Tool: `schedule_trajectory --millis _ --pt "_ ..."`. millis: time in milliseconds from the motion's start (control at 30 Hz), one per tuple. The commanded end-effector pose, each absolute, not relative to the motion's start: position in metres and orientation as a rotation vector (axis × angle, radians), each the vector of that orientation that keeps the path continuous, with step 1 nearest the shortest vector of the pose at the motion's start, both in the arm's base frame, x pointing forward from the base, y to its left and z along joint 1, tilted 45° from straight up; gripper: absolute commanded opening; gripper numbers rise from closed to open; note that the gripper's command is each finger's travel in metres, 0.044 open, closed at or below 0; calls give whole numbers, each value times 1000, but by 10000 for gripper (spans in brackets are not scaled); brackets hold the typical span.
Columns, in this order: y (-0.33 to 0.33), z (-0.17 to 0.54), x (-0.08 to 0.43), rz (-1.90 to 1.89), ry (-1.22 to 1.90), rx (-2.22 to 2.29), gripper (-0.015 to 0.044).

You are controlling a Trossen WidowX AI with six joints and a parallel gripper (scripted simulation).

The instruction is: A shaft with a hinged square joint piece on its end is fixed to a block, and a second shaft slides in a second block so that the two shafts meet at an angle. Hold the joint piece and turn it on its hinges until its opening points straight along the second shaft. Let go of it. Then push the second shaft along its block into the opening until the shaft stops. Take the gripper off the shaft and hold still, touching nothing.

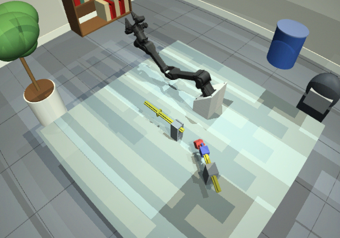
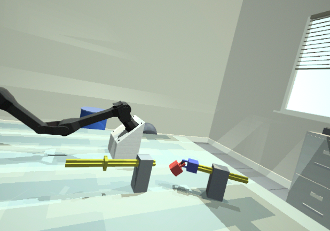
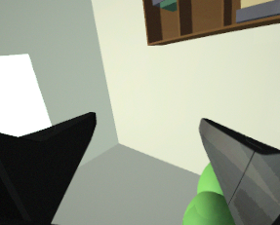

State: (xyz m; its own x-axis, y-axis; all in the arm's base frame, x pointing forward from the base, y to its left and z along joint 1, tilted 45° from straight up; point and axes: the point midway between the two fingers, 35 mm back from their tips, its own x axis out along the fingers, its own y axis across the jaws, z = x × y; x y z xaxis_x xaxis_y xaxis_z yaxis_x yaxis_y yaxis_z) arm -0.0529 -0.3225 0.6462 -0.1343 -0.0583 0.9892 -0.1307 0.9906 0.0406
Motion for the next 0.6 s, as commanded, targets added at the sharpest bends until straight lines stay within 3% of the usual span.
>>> schedule_trajectory --millis 0,133,567 --pt "-322 646 -53 63 -1706 142 426" --pt "-303 655 -53 112 -1691 123 440" --pt "-124 694 -31 466 -1514 -127 440"
